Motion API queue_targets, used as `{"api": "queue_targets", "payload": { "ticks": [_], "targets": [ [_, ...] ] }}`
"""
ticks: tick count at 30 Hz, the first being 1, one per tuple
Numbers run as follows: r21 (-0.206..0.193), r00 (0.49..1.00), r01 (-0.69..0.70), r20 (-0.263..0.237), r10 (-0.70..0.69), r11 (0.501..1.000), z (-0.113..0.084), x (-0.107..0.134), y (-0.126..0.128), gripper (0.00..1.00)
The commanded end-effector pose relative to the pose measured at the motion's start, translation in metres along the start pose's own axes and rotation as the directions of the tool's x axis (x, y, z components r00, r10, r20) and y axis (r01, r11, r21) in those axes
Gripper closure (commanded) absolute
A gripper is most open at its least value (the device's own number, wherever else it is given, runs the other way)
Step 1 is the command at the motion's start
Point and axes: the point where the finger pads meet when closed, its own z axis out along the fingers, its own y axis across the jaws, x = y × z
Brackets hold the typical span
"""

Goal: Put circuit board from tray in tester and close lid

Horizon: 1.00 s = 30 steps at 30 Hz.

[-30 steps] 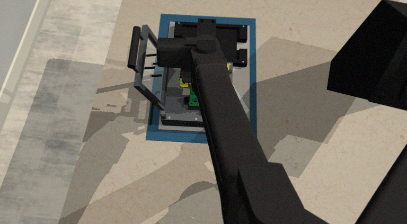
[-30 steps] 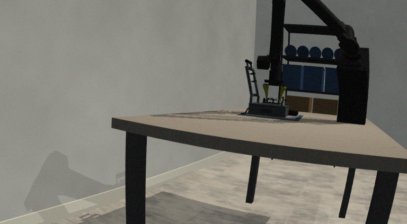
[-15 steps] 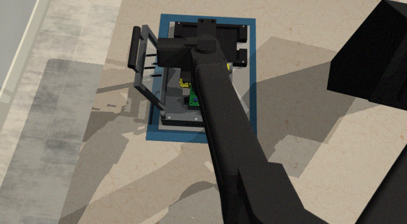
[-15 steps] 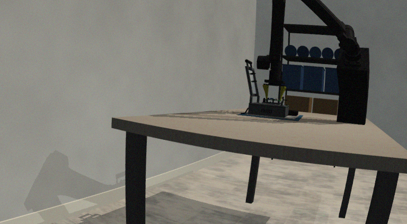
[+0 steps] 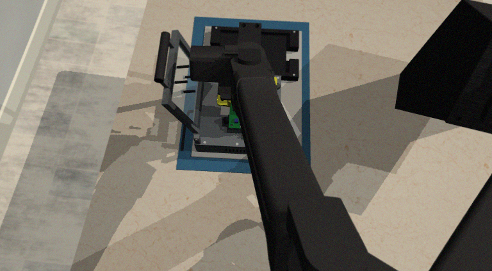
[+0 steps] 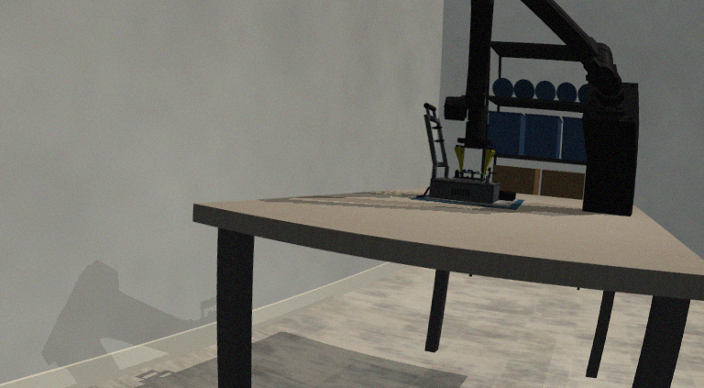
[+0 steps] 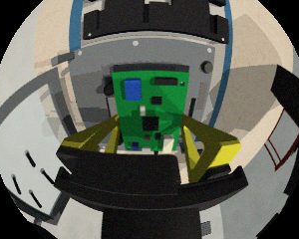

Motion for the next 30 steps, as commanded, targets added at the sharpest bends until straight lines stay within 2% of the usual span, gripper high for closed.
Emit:
{"api": "queue_targets", "payload": {
  "ticks": [1, 30],
  "targets": [
    [-0.001, 1.000, -0.025, 0.004, 0.025, 1.000, -0.0024, -0.0051, 0.0003, 0.28],
    [-0.009, 1.000, -0.015, 0.004, 0.015, 1.000, -0.0027, -0.0056, -0.0013, 0.28]
  ]
}}
